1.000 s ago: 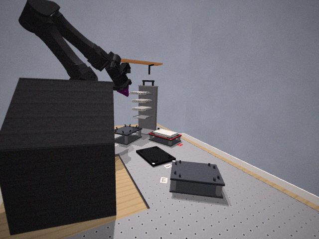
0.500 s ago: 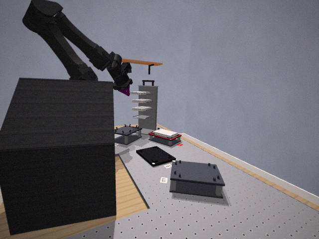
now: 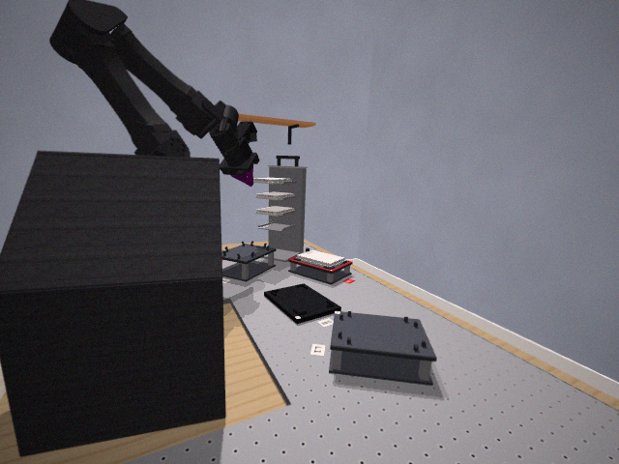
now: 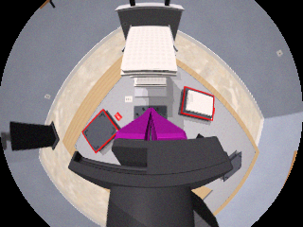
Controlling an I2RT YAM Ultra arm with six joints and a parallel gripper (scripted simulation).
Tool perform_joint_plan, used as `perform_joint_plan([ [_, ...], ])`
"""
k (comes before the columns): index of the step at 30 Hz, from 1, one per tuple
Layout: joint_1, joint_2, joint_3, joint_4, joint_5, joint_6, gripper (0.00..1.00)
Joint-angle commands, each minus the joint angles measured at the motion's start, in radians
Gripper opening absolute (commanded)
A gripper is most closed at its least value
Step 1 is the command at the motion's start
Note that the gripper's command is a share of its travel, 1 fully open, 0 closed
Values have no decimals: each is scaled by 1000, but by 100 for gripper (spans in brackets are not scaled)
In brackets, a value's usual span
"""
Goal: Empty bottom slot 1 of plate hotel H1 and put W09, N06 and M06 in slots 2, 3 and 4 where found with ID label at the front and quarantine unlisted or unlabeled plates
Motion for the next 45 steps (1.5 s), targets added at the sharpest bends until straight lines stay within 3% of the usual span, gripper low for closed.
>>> perform_joint_plan([
  [1, 5, 18, 39, 24, 13, 6, 0],
  [45, 9, 129, 129, 47, 18, 7, 0],
])
